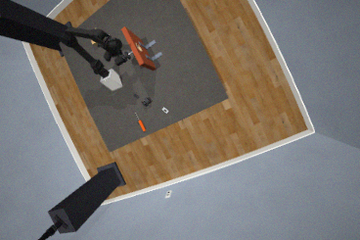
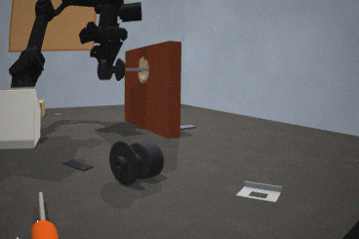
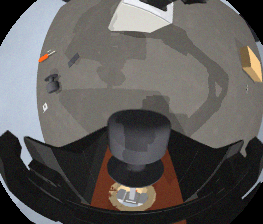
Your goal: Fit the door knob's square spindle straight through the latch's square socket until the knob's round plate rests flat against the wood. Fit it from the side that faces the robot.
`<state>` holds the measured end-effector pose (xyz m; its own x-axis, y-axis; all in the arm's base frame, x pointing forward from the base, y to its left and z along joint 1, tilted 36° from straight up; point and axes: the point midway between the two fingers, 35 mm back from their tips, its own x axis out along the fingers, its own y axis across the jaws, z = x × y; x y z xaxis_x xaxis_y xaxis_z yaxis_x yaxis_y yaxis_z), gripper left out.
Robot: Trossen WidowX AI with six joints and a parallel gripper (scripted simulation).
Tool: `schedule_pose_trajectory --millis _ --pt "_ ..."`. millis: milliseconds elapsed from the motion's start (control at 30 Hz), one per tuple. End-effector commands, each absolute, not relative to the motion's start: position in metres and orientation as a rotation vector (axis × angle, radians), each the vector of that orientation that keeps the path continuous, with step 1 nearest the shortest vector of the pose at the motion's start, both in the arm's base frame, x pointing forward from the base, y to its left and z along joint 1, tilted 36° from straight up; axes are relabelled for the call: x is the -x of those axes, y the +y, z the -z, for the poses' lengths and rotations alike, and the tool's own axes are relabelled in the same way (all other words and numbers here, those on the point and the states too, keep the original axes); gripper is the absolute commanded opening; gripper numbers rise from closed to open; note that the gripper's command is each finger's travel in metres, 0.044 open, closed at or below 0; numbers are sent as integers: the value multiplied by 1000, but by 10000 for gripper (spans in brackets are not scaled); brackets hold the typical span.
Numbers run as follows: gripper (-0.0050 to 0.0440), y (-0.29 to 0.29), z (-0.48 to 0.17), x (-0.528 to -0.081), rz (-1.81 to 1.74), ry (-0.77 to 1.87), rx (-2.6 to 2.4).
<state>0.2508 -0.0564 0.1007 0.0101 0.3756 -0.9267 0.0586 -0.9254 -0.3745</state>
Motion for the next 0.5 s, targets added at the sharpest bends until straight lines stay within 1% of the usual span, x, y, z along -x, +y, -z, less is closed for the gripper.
schedule_pose_trajectory --millis 0,467 --pt "0 -57 -103 -251 -2002 -440 2064" --pt "0 -56 -100 -250 -2013 -446 2047"
